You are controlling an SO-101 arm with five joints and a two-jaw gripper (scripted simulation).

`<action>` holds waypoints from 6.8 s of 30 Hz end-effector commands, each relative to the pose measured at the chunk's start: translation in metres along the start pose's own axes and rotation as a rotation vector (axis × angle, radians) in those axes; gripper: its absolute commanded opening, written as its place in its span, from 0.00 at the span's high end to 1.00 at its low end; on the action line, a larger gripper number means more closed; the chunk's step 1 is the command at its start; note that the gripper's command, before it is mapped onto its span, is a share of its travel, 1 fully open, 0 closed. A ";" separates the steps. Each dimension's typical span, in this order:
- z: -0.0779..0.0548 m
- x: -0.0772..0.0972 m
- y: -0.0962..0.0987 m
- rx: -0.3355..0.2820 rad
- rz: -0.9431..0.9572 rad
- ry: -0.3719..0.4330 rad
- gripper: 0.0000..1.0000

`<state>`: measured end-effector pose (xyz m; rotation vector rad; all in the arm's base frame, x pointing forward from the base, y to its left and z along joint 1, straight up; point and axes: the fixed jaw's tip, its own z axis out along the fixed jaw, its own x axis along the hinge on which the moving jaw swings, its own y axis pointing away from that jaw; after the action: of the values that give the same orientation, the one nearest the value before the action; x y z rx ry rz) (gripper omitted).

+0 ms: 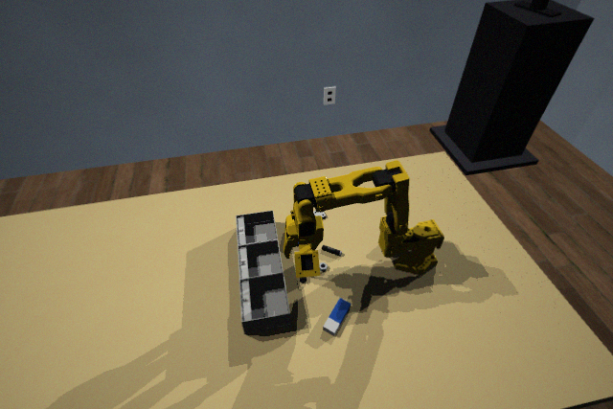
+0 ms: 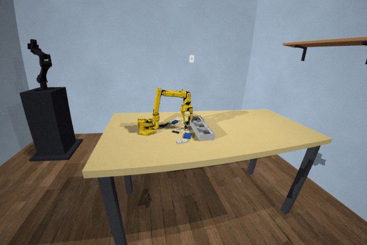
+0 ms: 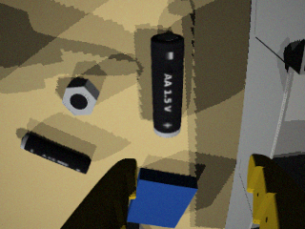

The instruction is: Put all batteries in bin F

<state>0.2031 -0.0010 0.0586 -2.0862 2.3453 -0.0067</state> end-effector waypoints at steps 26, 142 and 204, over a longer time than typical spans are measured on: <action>0.002 0.002 -0.004 0.040 0.001 -0.005 0.79; 0.049 0.002 -0.002 0.012 0.002 -0.003 1.00; -0.015 -0.016 -0.022 0.040 0.287 -0.014 1.00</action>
<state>0.2192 0.0073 0.0627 -1.7744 2.5922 -0.0029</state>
